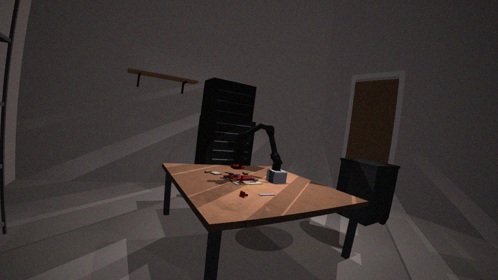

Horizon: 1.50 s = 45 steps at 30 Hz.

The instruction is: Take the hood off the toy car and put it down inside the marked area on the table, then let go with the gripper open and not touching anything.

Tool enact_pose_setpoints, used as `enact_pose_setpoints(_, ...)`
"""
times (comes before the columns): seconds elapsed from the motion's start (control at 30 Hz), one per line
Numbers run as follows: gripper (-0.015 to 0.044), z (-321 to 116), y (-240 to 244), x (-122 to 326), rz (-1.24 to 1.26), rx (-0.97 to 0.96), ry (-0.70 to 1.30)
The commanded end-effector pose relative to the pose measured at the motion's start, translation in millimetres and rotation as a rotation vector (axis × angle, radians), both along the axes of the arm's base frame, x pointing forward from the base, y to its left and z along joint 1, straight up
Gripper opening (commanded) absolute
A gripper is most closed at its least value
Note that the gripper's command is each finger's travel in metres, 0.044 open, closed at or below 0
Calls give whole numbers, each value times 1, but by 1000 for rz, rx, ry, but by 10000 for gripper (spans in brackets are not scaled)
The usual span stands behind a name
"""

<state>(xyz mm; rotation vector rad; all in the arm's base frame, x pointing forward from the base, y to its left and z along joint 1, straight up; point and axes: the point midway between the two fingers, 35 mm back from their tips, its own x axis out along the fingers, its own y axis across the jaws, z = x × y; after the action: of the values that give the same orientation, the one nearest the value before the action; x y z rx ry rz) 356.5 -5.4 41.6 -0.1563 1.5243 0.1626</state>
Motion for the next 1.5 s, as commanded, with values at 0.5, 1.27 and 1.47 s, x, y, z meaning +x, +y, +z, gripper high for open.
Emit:
enact_pose_setpoints(0.5, 0, 0, 86, -20, 20, 5, 14)
enact_pose_setpoints(1.27, 0, 4, 194, -80, 0, 17, 16)
enact_pose_setpoints(1.47, 0, 3, 200, -85, -1, 18, 16)
